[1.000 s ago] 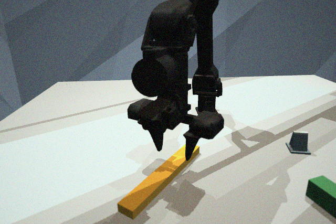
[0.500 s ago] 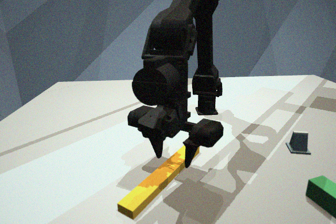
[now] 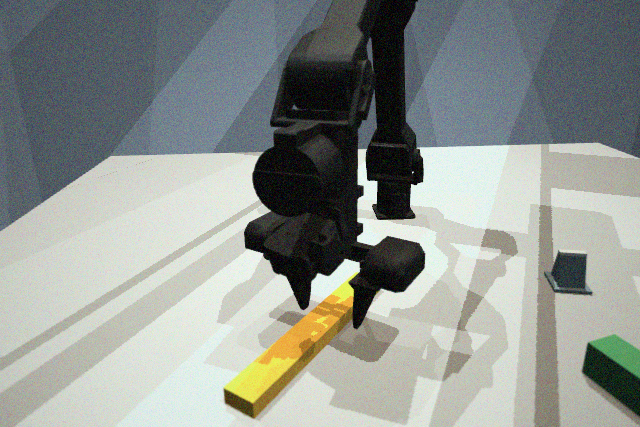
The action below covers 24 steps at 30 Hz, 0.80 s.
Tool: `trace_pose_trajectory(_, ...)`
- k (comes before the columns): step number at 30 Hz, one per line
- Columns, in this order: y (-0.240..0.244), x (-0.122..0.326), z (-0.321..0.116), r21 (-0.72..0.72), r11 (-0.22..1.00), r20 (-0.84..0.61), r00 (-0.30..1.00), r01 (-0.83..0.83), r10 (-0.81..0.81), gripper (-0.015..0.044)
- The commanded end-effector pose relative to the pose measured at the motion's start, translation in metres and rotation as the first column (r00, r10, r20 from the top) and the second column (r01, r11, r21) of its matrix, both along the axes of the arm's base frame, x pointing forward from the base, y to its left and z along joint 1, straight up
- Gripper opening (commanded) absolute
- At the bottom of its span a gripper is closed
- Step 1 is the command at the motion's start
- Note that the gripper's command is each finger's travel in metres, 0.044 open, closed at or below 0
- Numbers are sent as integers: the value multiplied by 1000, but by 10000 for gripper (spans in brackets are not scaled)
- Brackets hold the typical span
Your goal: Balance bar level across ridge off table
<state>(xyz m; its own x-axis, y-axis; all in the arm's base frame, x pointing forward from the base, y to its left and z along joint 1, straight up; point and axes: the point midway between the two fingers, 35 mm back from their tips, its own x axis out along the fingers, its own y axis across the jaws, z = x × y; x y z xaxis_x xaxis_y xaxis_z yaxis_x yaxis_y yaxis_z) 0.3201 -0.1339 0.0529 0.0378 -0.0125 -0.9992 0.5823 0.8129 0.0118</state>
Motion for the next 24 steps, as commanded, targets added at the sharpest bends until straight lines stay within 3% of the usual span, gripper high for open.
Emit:
trace_pose_trajectory(1,0,-1,-2,0,1000,-7,1000,5,-5,315)
trace_pose_trajectory(8,0,-1,-2,0,1000,-7,1000,5,-5,315)
trace_pose_trajectory(14,0,0,-1,1,1000,-3,1000,0,0,157)
trace_pose_trajectory(24,0,0,0,1,1000,-3,1000,0,0,71)
